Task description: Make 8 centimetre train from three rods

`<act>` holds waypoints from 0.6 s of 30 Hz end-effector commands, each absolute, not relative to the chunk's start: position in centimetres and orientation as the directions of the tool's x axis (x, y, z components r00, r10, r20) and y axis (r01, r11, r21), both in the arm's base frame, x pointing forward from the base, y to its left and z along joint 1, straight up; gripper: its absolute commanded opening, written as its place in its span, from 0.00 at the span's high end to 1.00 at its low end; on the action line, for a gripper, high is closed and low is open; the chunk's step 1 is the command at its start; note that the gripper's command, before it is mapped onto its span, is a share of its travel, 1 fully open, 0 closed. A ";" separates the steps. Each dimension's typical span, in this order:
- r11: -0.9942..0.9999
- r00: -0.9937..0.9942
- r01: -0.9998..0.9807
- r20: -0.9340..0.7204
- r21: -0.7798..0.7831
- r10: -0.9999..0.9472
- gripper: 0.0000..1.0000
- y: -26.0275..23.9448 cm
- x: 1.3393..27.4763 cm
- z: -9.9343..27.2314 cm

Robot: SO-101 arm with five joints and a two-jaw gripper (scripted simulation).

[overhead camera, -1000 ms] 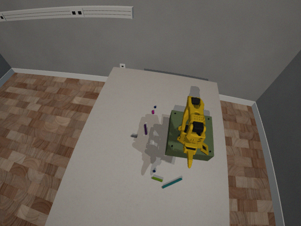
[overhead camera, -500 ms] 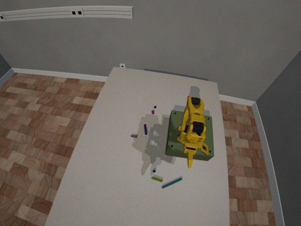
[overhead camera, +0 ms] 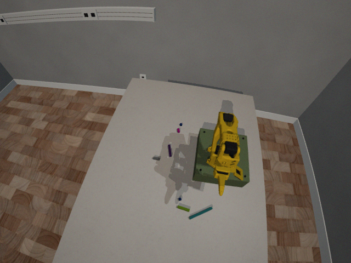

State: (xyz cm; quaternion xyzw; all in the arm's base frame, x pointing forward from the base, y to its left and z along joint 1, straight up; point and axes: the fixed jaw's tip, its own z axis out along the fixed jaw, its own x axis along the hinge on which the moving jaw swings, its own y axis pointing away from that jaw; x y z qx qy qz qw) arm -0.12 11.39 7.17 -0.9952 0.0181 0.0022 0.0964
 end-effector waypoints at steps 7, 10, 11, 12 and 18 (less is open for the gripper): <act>-0.984 0.999 -0.040 -0.010 -0.175 -0.039 0.00 11.2 -0.2 6.9; -0.984 0.999 -0.040 -0.010 -0.175 -0.039 0.00 11.2 -0.2 6.9; -0.984 0.999 -0.040 -0.010 -0.175 -0.039 0.00 11.2 -0.2 6.9; -0.984 0.999 -0.040 -0.010 -0.175 -0.039 0.00 11.2 -0.2 6.9; -0.983 0.998 -0.060 -0.012 -0.171 -0.058 0.02 11.4 -0.1 6.8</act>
